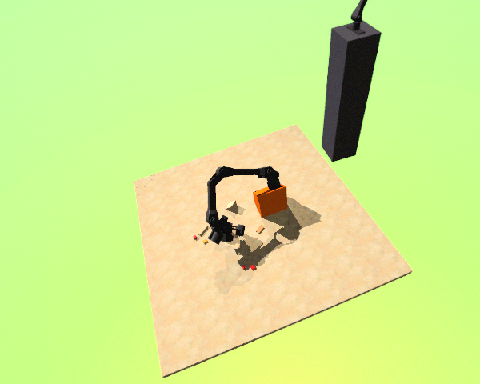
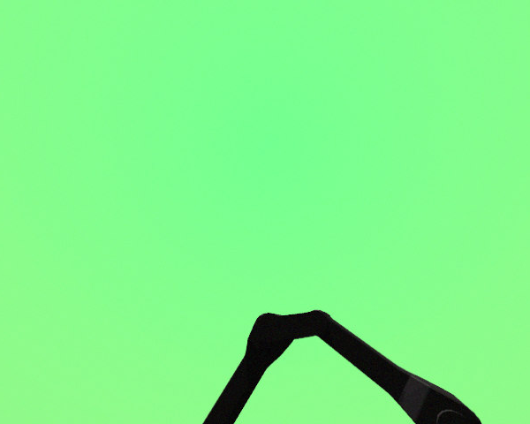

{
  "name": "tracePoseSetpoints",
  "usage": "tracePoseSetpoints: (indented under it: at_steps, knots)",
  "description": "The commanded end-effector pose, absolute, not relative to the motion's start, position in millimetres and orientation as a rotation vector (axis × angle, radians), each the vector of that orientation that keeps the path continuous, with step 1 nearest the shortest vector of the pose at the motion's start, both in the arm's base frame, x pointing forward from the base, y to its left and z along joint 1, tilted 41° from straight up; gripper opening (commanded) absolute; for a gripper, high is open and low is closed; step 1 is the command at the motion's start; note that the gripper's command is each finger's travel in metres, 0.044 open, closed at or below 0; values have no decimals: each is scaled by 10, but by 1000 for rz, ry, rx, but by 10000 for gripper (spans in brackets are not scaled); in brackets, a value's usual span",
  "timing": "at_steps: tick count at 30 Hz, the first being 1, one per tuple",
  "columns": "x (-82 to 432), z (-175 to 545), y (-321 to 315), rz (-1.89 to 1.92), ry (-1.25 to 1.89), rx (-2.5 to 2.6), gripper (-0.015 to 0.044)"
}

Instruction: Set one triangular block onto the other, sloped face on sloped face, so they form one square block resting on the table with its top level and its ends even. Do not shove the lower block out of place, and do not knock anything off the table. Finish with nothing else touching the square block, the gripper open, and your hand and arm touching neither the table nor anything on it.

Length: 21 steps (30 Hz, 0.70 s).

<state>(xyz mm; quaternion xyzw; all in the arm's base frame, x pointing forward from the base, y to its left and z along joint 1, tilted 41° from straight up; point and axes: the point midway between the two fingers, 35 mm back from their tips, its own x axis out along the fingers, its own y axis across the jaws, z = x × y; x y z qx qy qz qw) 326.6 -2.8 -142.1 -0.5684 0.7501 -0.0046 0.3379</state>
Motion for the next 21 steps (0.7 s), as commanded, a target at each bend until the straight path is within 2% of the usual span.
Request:
tracePoseSetpoints:
  at_steps: [1, 7, 14, 21]
  knots:
    - [3242, -1428, -45, -7, 1959, -1490, 440]
    - [3242, -1428, -45, -7, 1959, -1490, 440]
    - [3253, -1425, -37, -11, 1957, -1482, 256]
    - [3253, -1425, -37, -11, 1957, -1482, 210]
